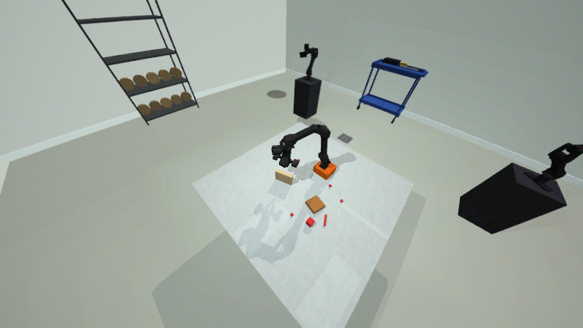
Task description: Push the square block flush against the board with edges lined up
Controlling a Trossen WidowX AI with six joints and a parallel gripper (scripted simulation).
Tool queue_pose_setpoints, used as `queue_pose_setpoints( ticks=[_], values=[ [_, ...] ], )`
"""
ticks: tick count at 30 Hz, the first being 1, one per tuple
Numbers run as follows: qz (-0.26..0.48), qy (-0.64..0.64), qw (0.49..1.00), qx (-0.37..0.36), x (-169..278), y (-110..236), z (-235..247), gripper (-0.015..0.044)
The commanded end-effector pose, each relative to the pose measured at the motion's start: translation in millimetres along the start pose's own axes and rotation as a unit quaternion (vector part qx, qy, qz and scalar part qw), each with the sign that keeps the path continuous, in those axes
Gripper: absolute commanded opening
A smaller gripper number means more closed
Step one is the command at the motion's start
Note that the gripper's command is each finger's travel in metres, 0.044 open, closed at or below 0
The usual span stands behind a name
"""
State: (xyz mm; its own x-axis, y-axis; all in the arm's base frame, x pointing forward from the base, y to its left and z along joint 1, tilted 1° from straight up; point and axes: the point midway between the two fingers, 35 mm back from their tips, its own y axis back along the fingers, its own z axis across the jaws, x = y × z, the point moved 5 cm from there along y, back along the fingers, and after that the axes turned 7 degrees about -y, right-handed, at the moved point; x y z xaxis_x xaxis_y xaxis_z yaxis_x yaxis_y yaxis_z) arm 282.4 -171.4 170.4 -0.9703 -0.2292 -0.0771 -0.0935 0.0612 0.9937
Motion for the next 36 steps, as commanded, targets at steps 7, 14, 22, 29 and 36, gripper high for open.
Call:
queue_pose_setpoints(
  ticks=[7,14,22,29,36],
  values=[
    [0.025,-0.024,0.999,-0.025,16.5,-10.3,-1.2,0.0],
    [0.026,-0.026,0.999,-0.026,18.6,-57.6,0.8,0.0],
    [0.025,-0.026,0.999,-0.026,14.4,-57.6,0.6,0.0],
    [0.025,-0.026,0.999,-0.026,5.6,-57.6,0.4,0.0],
    [0.025,-0.026,0.999,-0.026,-3.2,-57.7,0.5,0.0]
  ],
)
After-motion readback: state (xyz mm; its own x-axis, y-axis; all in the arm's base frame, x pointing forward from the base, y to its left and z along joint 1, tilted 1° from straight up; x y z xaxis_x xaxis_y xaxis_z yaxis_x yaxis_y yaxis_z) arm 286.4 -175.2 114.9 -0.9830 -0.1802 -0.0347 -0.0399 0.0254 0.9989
